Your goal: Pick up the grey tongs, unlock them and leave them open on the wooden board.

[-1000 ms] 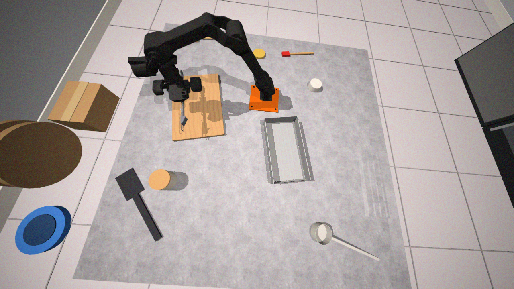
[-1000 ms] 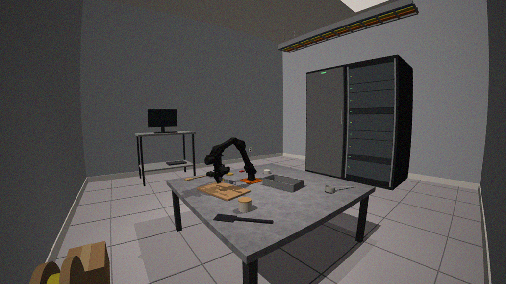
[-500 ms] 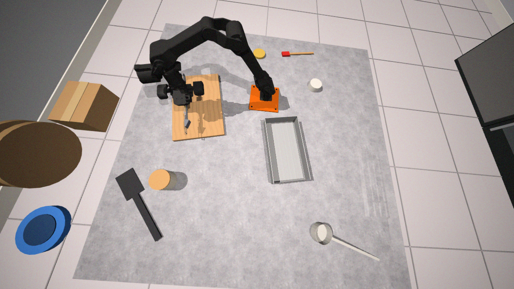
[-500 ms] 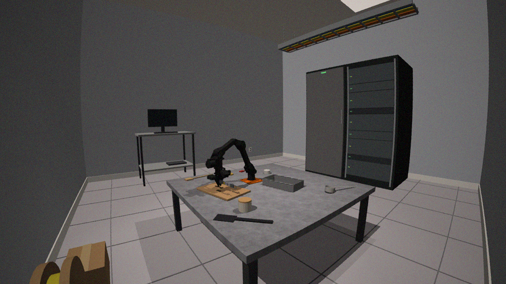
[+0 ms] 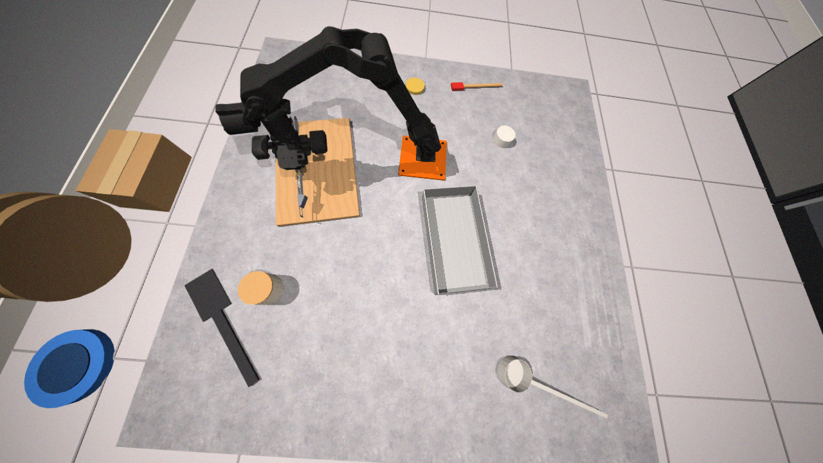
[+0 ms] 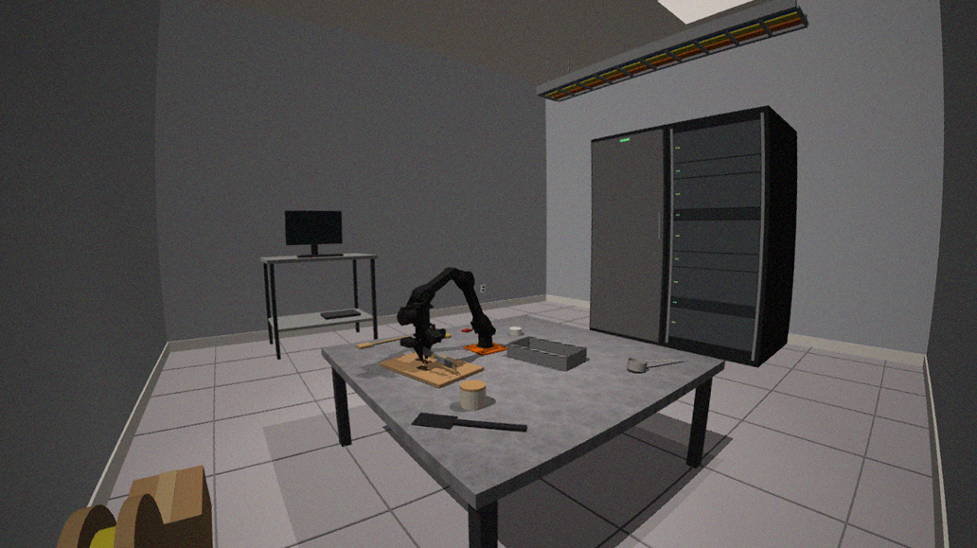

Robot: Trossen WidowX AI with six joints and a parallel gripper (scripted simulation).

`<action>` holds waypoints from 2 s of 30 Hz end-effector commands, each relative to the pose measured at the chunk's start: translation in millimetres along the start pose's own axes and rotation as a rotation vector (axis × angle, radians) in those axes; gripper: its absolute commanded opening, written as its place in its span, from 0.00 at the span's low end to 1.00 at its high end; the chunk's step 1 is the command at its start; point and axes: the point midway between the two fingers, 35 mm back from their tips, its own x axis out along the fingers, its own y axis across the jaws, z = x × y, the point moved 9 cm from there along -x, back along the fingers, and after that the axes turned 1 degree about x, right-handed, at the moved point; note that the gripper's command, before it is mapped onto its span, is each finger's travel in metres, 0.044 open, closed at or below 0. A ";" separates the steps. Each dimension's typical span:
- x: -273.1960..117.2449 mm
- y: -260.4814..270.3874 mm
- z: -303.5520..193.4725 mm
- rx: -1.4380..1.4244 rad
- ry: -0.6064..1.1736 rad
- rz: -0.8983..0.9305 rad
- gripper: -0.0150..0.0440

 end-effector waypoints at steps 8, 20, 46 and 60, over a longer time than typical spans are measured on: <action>-0.2 -0.1 0.0 0.000 0.000 0.000 0.89; -56.2 54.9 0.9 0.002 0.000 0.003 1.00; -154.2 151.0 -1.3 0.005 -0.005 -0.069 1.00; -154.2 151.0 -1.3 0.005 -0.005 -0.069 1.00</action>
